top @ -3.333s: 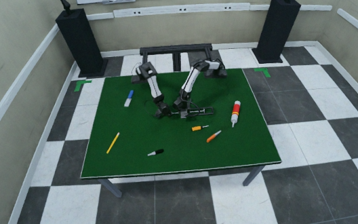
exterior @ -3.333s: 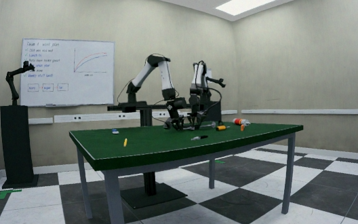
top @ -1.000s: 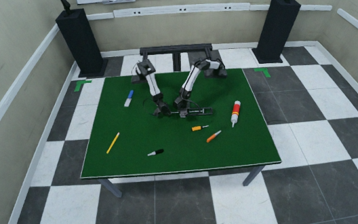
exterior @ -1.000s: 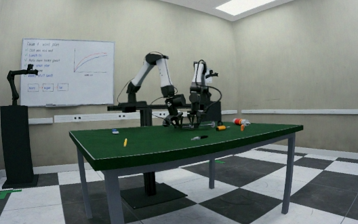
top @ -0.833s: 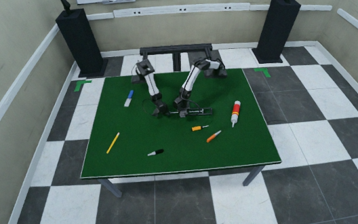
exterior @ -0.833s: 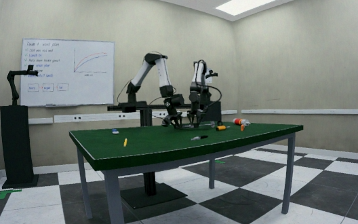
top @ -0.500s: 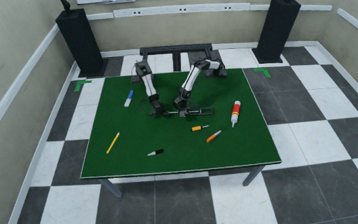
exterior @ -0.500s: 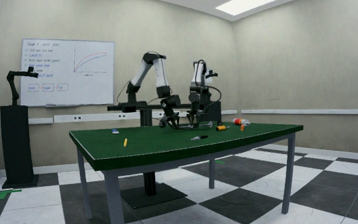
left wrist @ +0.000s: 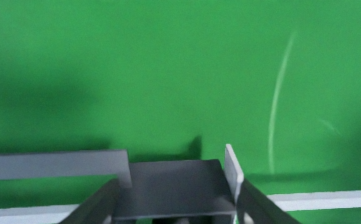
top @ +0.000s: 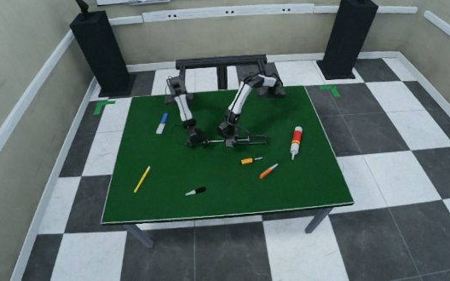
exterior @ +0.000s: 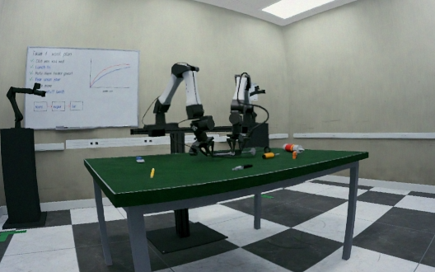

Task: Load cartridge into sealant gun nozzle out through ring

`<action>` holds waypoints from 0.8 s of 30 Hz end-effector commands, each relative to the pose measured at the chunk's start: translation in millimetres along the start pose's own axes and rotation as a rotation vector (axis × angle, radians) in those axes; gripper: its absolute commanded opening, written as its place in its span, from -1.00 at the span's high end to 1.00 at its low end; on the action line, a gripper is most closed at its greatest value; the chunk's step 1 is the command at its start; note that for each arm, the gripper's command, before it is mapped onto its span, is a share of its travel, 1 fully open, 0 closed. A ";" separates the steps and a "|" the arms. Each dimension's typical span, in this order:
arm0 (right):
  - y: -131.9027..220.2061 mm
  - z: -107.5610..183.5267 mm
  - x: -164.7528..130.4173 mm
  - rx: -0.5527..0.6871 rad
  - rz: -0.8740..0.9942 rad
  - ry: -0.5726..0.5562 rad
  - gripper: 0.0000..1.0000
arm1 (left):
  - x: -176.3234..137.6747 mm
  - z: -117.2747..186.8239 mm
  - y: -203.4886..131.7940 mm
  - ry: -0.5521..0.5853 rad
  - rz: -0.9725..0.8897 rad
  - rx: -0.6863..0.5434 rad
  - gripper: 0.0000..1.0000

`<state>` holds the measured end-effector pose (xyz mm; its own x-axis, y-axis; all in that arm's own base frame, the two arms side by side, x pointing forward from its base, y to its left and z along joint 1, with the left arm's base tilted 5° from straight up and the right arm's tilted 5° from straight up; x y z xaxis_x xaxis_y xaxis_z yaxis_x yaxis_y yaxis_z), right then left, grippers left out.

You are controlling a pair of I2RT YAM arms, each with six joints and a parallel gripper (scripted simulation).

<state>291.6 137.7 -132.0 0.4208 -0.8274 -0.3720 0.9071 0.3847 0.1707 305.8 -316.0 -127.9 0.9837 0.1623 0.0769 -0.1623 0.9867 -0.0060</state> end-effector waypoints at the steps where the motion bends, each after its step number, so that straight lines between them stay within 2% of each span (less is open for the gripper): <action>1: -21.4 11.7 21.1 -0.064 -0.017 -0.075 1.00 | 10.4 23.5 3.4 -0.021 -0.001 0.012 0.98; 6: -35.3 8.8 29.8 -0.094 -0.029 -0.067 1.00 | 10.4 23.5 3.4 -0.021 -0.001 0.012 0.98; 14: -28.9 24.0 37.4 -0.058 -0.014 -0.076 1.00 | 10.4 23.5 3.4 -0.021 -0.001 0.012 0.98; 20: -47.6 17.8 47.5 -0.102 -0.032 -0.060 1.00 | 10.4 23.5 3.4 -0.021 -0.001 0.012 0.98; 24: -41.5 30.2 52.8 -0.072 -0.019 -0.070 1.00 | 10.4 23.5 3.4 -0.021 -0.001 0.012 0.98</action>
<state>289.0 92.0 -130.3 0.4174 -0.8291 -0.3721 0.9087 0.3810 0.1705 305.7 -315.7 -127.9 0.9838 0.1606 0.0798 -0.1609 0.9870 -0.0024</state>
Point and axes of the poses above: on each arm, the point where the finger pads meet when closed, its own z axis back along the fingers, its own y axis across the jaws, x = y × z, the point moved 3 cm from there along z, back along the fingers, and after that the axes turned 11 degrees about z, right-handed, at the moved point
